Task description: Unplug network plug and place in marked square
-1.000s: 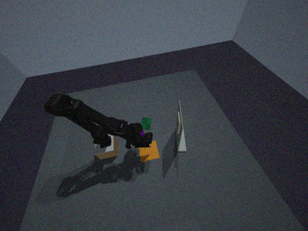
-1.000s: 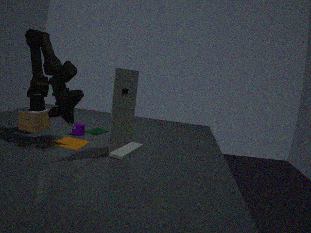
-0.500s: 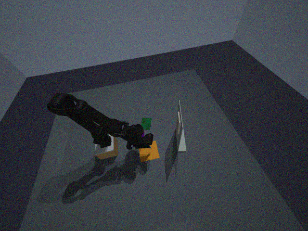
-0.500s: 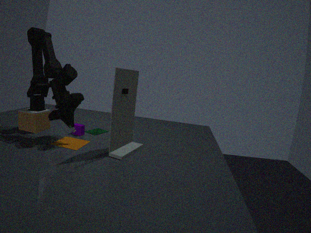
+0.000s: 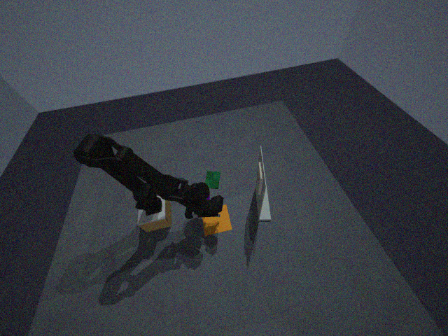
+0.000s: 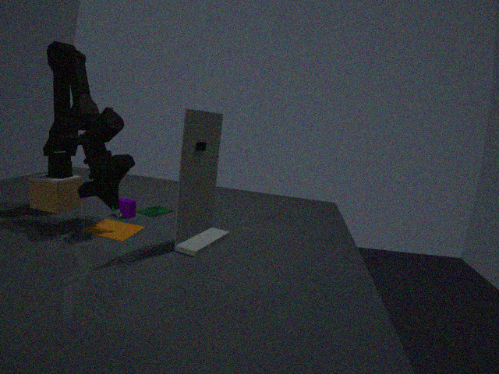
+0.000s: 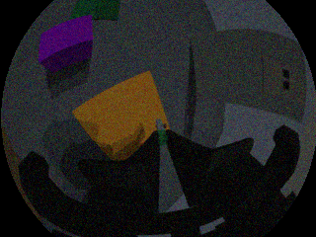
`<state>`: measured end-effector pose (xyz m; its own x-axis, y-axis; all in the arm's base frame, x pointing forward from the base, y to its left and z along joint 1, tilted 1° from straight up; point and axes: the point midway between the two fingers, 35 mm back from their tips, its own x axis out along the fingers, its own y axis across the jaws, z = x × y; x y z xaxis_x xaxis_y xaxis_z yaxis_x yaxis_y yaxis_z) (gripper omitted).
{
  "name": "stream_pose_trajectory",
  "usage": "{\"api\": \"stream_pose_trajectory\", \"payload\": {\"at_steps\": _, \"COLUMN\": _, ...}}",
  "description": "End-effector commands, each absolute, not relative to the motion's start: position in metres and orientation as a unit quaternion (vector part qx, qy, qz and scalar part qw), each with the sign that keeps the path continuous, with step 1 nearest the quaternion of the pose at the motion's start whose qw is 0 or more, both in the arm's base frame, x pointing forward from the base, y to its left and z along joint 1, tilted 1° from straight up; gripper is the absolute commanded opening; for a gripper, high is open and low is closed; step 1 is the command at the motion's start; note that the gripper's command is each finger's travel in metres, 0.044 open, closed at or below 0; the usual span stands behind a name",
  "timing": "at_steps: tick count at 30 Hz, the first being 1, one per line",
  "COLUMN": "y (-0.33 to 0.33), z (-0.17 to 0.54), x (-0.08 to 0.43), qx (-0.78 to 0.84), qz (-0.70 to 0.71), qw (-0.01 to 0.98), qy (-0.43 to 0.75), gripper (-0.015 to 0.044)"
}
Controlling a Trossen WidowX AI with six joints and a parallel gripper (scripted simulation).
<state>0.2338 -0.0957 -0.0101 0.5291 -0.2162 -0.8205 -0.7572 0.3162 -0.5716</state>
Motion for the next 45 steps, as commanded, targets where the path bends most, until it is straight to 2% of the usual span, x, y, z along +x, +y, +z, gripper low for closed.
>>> {"api": "stream_pose_trajectory", "payload": {"at_steps": 1, "y": -0.095, "z": -0.014, "x": 0.234, "qx": -0.551, "qz": 0.202, "qw": 0.68, "qy": 0.441, "gripper": 0.0}}
{"api": "stream_pose_trajectory", "payload": {"at_steps": 45, "y": -0.093, "z": -0.044, "x": 0.229, "qx": -0.55, "qz": 0.203, "qw": 0.679, "qy": 0.441, "gripper": 0.0}}
